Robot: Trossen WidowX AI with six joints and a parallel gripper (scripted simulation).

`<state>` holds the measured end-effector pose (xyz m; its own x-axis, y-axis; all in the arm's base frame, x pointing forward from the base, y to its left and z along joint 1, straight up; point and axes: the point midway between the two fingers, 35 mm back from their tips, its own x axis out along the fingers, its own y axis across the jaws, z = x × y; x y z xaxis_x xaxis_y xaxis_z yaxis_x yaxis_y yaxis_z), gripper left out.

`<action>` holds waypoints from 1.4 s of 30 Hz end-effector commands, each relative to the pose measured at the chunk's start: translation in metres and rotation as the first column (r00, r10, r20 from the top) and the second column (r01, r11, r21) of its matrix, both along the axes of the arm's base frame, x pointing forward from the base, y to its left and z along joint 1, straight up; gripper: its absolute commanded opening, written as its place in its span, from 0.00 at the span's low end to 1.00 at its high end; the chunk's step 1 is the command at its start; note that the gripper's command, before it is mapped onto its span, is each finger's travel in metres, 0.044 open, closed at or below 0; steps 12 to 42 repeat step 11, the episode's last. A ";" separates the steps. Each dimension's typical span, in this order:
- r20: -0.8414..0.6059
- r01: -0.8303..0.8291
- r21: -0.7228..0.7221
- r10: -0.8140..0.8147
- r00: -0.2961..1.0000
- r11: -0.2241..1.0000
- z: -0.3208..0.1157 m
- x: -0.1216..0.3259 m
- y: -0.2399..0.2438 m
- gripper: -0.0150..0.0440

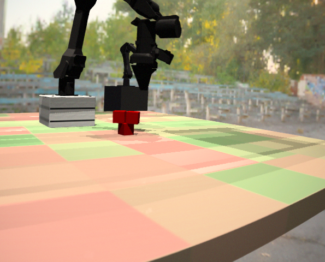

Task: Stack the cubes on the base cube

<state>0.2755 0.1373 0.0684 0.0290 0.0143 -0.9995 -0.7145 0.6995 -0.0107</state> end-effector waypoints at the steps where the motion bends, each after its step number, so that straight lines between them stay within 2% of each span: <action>1: -0.006 -0.002 -0.001 0.002 1.000 1.000 0.001 -0.017 0.042 0.93; 42: -0.006 -0.002 -0.001 0.002 1.000 1.000 0.001 -0.018 0.044 0.93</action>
